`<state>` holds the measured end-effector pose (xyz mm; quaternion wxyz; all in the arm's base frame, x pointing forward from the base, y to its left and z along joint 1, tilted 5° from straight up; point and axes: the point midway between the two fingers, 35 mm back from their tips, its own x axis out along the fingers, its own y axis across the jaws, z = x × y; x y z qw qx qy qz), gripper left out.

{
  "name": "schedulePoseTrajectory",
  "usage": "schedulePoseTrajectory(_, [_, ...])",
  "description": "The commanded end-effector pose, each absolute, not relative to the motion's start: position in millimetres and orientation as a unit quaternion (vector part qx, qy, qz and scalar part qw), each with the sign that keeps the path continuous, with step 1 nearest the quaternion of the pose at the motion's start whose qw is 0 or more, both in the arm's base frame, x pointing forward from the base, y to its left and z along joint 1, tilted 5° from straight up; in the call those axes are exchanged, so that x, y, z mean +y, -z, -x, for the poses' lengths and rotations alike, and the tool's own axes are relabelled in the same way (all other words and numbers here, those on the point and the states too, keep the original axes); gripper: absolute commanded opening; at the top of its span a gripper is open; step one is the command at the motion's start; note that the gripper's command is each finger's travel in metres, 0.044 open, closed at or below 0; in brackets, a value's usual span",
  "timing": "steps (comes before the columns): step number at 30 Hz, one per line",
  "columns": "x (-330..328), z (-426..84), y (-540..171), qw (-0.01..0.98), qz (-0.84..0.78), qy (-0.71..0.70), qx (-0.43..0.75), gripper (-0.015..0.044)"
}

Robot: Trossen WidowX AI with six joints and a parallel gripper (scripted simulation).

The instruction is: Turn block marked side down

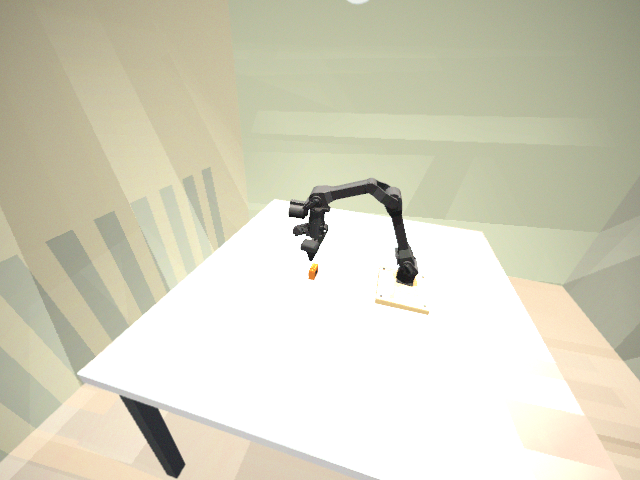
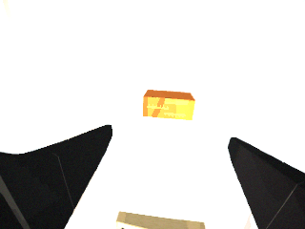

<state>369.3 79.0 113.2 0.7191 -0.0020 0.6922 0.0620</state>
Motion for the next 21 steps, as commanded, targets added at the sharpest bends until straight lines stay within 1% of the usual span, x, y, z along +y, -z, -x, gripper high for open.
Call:
schedulePoseTrajectory(1, [80, -369, -112, 0.71, 0.003, -0.066, 0.701, 0.044])
schedulePoseTrajectory(5, [83, -369, -81, 0.71, 0.003, -0.066, 0.701, 0.044])
schedulePoseTrajectory(21, [85, -370, -57, 0.71, 0.003, -0.066, 0.701, 0.044])
